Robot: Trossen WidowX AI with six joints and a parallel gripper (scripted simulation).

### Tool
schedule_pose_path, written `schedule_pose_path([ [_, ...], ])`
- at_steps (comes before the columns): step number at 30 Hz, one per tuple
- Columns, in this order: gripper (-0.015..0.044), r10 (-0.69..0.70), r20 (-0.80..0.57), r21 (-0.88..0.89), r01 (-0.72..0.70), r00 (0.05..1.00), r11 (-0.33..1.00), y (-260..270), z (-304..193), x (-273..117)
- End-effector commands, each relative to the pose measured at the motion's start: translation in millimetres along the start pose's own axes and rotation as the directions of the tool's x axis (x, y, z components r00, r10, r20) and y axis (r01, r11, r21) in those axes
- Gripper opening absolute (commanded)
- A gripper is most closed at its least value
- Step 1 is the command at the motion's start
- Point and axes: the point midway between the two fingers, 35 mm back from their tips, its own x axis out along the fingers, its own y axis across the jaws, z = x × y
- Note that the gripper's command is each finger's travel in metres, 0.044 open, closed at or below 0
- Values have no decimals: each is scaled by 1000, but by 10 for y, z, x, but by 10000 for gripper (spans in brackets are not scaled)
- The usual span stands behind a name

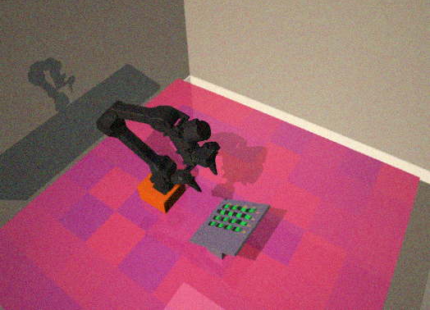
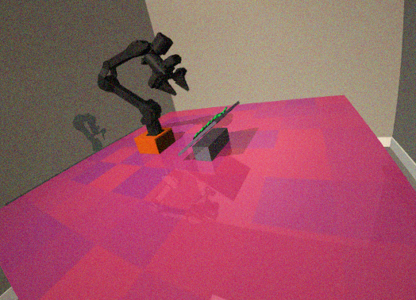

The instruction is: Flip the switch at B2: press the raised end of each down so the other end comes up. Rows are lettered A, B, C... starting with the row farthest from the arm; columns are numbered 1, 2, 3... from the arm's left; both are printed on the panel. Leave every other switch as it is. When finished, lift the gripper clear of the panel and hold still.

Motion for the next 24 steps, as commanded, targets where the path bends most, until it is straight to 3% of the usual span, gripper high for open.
schedule_pose_path([
  [1, 374, 1, 0, 1, -1, 1000, 1000, 8, 10, 31],
  [7, 216, 25, -13, 19, -25, 1000, 1000, 197, 79, 896],
  [15, 6, 26, -13, 19, -26, 1000, 999, 202, 75, 925],
  [20, 0, 26, 12, 19, -26, 1000, 999, 212, 64, 1257],
  [24, 0, 26, 14, 19, -26, 1000, 999, 212, 62, 1275],
])
